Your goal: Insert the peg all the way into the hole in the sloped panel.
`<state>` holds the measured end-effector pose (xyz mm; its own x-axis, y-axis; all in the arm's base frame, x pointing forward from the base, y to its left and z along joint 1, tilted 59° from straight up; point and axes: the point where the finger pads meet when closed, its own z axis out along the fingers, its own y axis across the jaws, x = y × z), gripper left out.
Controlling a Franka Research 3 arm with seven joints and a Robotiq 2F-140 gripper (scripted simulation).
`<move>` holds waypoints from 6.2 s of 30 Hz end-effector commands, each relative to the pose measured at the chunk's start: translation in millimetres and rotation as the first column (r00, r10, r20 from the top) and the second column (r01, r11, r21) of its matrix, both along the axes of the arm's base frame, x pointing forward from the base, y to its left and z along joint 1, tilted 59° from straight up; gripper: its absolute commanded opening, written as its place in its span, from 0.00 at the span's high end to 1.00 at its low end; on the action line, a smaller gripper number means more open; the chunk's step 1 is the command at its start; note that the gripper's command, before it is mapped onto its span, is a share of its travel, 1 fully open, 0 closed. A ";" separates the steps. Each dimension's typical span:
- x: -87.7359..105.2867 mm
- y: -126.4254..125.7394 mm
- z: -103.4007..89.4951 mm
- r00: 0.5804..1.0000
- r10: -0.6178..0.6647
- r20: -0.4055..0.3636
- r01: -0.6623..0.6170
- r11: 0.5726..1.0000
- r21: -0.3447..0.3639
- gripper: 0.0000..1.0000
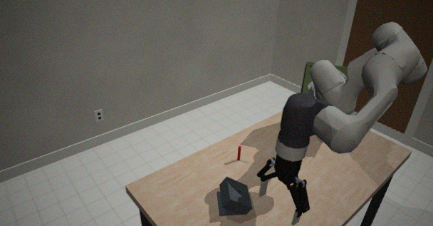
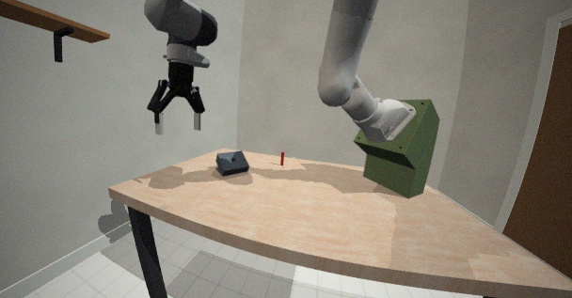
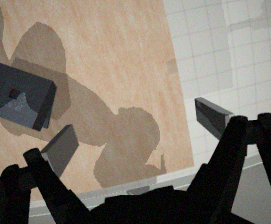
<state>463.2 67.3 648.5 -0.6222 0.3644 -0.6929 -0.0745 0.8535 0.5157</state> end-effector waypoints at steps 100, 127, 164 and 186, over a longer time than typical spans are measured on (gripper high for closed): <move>-41.4 -265.9 -456.7 0.302 0.157 -0.940 0.856 -0.478 0.195 0.00; -12.2 -253.2 -476.2 0.303 0.159 -0.940 0.857 -0.478 0.195 0.00; -2.3 -246.3 -483.7 0.298 0.172 -0.939 0.856 -0.483 0.183 0.34; -2.3 -246.3 -483.7 0.298 0.172 -0.939 0.856 -0.483 0.183 0.68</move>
